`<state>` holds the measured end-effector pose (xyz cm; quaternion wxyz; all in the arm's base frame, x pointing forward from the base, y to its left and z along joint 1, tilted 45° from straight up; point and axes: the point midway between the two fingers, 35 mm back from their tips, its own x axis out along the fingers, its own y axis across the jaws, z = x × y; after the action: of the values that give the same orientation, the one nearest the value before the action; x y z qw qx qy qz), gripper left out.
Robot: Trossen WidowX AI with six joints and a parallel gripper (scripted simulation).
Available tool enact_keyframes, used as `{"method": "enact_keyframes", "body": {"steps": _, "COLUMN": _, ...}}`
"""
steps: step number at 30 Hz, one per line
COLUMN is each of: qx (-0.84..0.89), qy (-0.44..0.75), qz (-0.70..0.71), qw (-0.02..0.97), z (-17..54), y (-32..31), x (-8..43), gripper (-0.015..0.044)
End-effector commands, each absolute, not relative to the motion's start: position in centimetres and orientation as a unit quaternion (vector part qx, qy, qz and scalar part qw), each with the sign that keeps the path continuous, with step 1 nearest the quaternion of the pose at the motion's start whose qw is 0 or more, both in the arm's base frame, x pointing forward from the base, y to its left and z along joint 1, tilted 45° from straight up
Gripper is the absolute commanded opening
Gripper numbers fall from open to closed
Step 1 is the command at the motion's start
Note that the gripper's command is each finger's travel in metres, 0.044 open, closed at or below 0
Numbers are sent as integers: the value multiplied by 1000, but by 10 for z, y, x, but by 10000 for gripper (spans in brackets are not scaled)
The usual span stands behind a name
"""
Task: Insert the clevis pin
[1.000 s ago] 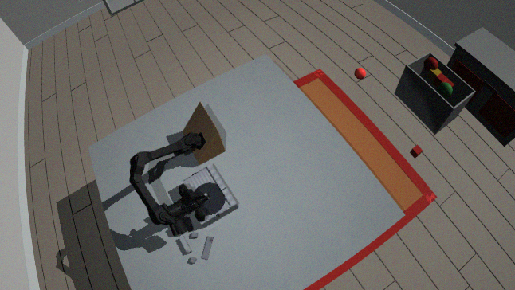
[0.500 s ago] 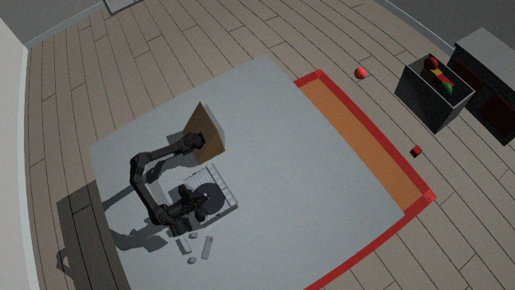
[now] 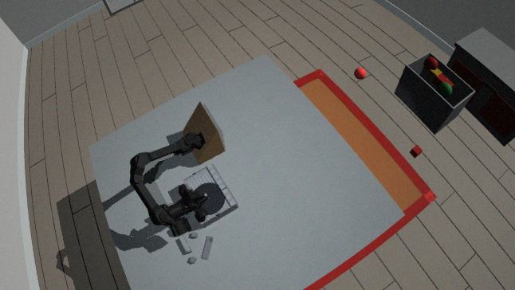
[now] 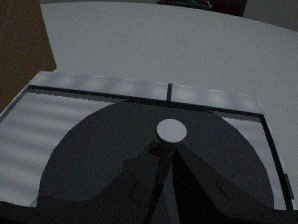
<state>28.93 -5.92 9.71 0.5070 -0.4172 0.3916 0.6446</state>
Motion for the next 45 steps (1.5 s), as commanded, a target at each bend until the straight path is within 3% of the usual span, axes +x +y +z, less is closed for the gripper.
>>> {"method": "enact_keyframes", "body": {"steps": 1, "qx": -417, "qy": 391, "qz": 645, "qw": 507, "z": 97, "y": -59, "x": 289, "gripper": 0}}
{"method": "enact_keyframes", "body": {"steps": 40, "qx": -423, "qy": 391, "qz": 642, "qw": 505, "z": 93, "y": -62, "x": 289, "gripper": 0}}
{"method": "enact_keyframes", "body": {"steps": 45, "qx": -423, "qy": 391, "qz": 642, "qw": 505, "z": 93, "y": -62, "x": 289, "gripper": 131}}
